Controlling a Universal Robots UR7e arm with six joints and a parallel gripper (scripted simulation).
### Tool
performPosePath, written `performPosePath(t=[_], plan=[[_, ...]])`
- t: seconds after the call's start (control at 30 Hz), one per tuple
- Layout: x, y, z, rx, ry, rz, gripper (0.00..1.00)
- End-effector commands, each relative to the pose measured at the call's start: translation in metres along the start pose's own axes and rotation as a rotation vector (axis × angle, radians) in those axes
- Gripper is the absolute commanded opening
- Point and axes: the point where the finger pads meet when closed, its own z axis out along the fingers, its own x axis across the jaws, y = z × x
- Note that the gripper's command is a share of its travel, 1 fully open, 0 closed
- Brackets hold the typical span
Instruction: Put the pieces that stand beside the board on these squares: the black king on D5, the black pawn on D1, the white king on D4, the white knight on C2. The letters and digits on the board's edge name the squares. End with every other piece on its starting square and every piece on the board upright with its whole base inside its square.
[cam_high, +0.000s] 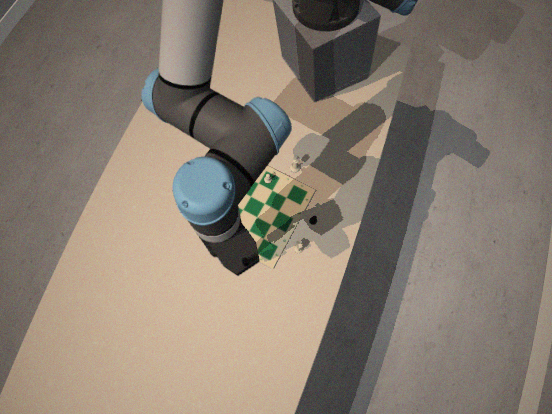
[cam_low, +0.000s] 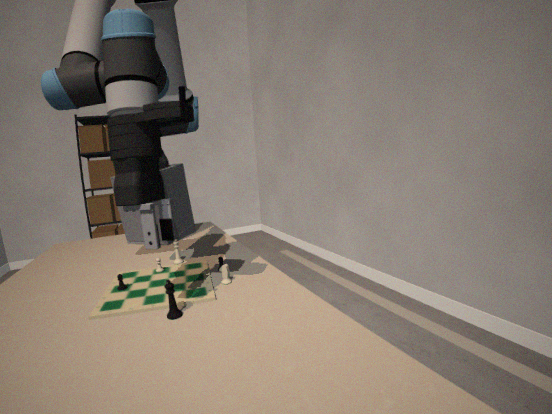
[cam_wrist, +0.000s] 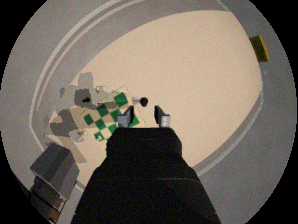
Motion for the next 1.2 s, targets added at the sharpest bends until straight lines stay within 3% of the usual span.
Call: performPosePath(t=[0.0,1.17], plan=[[-0.001,0.0,0.004,-0.001,0.0,0.0,0.79],[0.001,-0.001,0.045,0.0,0.003,0.001,0.79]])
